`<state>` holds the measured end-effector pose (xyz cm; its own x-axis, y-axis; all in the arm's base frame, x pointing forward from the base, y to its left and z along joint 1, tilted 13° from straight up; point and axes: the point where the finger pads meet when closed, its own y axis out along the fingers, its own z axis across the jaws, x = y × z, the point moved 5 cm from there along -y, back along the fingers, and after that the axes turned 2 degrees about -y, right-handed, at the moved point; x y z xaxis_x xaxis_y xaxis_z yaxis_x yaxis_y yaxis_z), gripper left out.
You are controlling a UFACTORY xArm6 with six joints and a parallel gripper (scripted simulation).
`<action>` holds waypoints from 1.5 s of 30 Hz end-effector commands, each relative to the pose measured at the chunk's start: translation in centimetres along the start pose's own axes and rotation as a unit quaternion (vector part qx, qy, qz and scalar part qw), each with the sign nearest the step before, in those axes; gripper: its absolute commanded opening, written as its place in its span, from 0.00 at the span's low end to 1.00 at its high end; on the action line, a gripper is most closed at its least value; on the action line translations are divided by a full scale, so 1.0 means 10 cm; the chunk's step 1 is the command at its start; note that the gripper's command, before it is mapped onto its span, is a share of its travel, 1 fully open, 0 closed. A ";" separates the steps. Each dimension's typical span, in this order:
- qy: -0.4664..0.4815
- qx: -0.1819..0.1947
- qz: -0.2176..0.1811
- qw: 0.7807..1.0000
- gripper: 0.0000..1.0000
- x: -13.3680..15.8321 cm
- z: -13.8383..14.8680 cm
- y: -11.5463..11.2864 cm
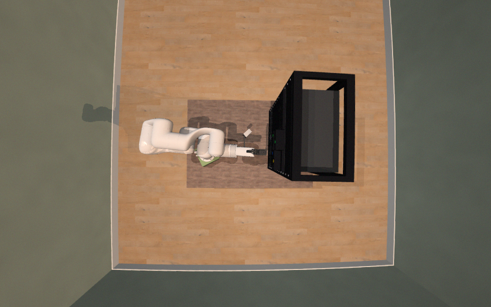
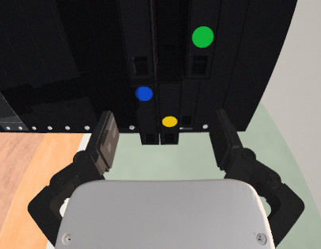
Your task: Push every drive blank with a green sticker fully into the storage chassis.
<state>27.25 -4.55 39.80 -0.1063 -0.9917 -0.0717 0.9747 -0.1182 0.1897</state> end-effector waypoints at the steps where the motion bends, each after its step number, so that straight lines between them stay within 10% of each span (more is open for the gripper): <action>1: 0.002 0.002 0.014 1.000 1.00 0.09 0.00 0.01; 45: 0.002 0.002 0.014 1.000 1.00 0.36 -0.04 0.01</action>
<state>27.09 -8.10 39.01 -0.0794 -0.9943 -0.0713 0.9771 -0.0918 0.1921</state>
